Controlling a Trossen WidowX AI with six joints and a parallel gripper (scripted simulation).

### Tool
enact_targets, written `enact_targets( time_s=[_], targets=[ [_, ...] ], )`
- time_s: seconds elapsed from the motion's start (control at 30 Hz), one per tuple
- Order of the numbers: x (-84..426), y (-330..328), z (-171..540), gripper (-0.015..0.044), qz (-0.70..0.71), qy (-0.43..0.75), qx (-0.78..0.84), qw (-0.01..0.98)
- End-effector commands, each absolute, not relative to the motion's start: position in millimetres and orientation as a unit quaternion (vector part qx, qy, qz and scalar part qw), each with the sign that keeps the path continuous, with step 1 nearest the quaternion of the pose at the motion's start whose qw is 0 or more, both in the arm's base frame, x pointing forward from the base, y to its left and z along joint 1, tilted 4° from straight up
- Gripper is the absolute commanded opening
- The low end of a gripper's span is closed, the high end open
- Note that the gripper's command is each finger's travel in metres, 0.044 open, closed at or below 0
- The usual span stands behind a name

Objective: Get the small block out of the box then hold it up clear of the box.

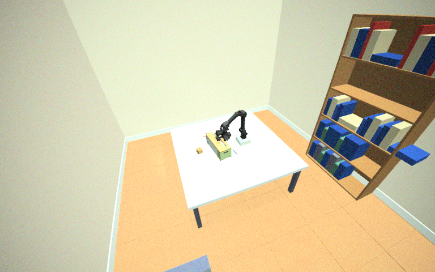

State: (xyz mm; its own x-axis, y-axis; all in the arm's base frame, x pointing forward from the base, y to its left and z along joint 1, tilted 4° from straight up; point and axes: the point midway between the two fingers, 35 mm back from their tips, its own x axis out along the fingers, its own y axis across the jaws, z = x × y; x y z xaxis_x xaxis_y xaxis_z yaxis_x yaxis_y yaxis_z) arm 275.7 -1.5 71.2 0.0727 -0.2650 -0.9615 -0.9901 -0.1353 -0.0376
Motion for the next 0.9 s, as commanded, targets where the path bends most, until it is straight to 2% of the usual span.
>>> enact_targets(
  time_s=[0.0,0.87],
  targets=[
    [276.4,-5.6,71.2,0.0400,0.444,0.515,-0.610,0.406],
    [276.9,-8.9,71.0,0.0400,0.444,0.515,-0.610,0.406]
  ],
)
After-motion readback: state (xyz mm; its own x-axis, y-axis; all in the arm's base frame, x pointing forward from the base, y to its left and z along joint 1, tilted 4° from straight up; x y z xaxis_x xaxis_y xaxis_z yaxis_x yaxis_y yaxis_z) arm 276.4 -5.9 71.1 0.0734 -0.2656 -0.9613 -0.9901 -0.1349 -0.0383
